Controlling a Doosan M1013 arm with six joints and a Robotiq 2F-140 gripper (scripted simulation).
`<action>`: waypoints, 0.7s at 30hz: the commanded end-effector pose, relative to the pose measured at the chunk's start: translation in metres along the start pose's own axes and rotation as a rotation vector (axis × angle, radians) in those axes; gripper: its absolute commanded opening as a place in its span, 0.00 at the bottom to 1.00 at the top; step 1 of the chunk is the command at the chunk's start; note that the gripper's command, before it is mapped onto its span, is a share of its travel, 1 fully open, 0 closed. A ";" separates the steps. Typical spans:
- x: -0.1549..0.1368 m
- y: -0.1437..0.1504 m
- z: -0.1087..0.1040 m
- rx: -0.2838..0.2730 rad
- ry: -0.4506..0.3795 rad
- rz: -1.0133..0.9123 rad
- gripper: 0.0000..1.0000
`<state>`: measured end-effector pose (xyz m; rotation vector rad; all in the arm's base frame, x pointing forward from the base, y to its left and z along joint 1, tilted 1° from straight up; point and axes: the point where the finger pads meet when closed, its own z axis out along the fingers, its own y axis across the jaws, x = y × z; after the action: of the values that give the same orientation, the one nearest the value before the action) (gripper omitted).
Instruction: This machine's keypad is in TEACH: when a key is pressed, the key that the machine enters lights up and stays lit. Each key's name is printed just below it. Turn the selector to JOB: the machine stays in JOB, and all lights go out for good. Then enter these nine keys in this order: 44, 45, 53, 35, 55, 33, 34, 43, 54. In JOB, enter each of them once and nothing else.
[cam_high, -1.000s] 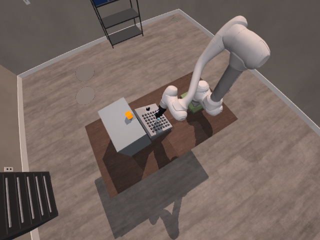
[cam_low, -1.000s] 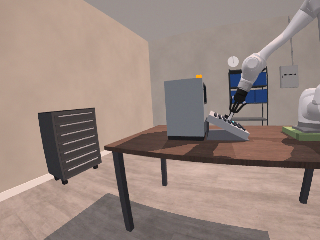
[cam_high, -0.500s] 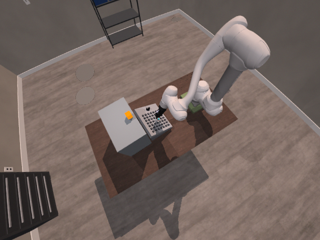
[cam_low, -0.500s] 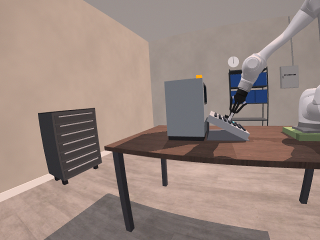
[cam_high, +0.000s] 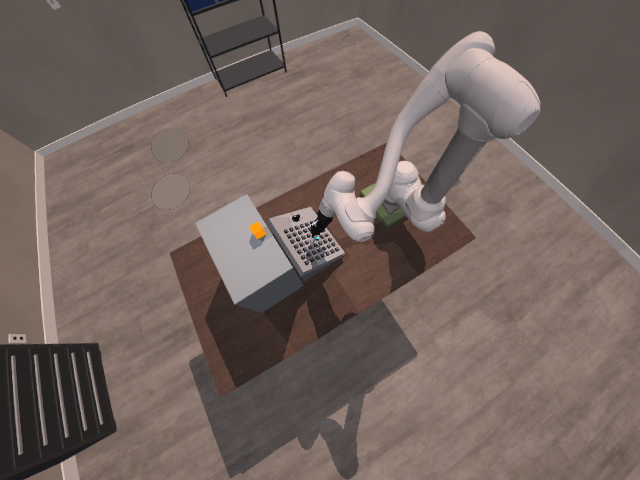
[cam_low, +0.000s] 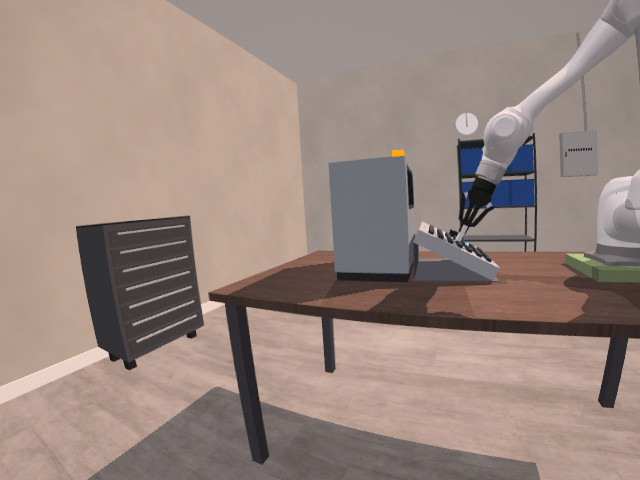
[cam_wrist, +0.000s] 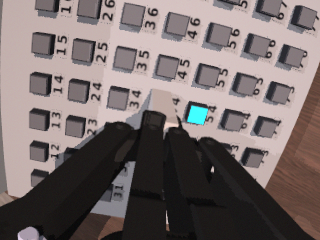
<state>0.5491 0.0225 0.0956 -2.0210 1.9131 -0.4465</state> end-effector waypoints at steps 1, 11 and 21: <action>0.000 0.000 0.000 0.000 0.000 0.000 0.00; 0.000 0.000 -0.004 0.000 0.000 0.000 0.00; 0.000 0.000 -0.020 0.000 0.000 0.000 0.00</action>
<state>0.5420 0.0221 0.1104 -2.0207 1.9130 -0.4469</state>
